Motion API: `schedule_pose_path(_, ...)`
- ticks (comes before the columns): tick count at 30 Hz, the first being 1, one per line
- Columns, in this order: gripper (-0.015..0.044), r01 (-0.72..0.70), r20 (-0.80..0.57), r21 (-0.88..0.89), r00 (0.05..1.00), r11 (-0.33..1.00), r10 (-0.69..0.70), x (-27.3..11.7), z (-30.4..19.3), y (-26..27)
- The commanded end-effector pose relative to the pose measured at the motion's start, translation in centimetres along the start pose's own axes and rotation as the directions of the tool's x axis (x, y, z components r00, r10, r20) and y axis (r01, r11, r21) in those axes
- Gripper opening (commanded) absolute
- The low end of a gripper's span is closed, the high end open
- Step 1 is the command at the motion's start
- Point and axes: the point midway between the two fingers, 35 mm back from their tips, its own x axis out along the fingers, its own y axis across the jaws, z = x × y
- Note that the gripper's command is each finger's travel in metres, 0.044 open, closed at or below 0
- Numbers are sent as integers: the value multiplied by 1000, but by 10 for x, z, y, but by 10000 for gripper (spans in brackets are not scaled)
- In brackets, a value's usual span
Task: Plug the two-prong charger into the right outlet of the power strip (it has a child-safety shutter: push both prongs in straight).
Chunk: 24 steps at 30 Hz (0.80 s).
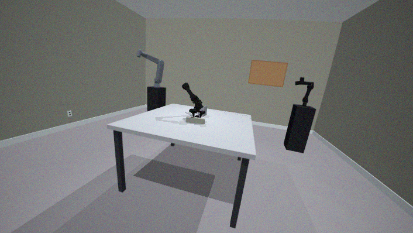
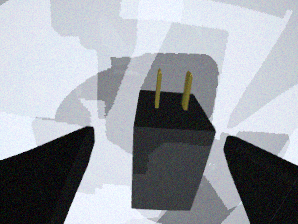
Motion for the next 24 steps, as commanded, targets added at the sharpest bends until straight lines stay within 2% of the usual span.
schedule_pose_path(1, 309, -1, 1, 1, 1000, 1000, 1, 0, 0, 0)
schedule_pose_path(7, 151, -1, 1, 1, 1000, 1000, 1, 0, 0, 0)
schedule_pose_path(14, 105, -1, 1, 1, 1000, 1000, 1, 0, 0, 0)
schedule_pose_path(18, 0, -1, 0, 0, 1000, 1000, 1, -8, 0, 1)
schedule_pose_path(24, 0, -1, -2, -4, 1000, 1000, 1, -34, -2, 1)
